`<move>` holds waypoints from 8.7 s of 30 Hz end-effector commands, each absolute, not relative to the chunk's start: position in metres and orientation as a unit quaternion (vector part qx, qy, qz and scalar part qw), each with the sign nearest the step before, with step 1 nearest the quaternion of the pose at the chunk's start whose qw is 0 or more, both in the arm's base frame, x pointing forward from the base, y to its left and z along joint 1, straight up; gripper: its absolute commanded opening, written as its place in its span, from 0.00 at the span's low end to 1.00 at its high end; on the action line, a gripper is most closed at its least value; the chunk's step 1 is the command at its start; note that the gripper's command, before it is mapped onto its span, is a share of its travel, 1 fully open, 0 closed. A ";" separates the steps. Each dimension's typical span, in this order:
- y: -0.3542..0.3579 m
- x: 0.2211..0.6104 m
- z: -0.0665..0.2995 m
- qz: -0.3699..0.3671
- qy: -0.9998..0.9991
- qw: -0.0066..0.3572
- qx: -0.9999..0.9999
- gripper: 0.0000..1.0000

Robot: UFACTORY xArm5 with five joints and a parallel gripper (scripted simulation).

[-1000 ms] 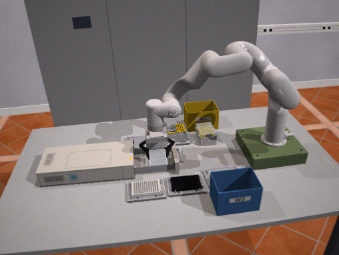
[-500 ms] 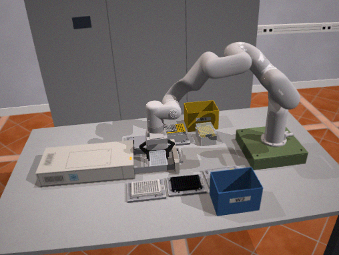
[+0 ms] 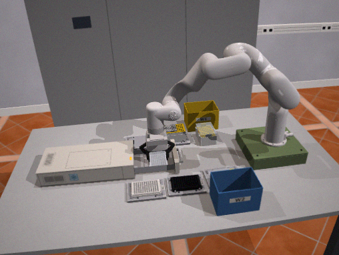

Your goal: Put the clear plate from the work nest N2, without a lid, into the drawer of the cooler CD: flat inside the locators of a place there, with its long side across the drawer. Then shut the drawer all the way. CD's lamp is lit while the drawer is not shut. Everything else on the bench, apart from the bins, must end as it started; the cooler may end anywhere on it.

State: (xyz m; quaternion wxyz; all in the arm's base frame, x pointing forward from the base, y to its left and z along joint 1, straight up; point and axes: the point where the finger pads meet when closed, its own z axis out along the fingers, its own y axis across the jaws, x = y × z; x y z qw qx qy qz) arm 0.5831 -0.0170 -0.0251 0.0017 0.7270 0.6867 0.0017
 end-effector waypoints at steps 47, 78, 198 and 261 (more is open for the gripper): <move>-0.017 0.585 -0.023 0.001 0.687 0.006 0.727 0.00; -0.017 0.585 -0.024 0.001 0.687 0.006 0.727 1.00; -0.013 0.530 0.094 0.001 0.687 0.006 0.727 0.00; -0.008 0.431 0.039 0.001 0.687 0.006 0.727 0.00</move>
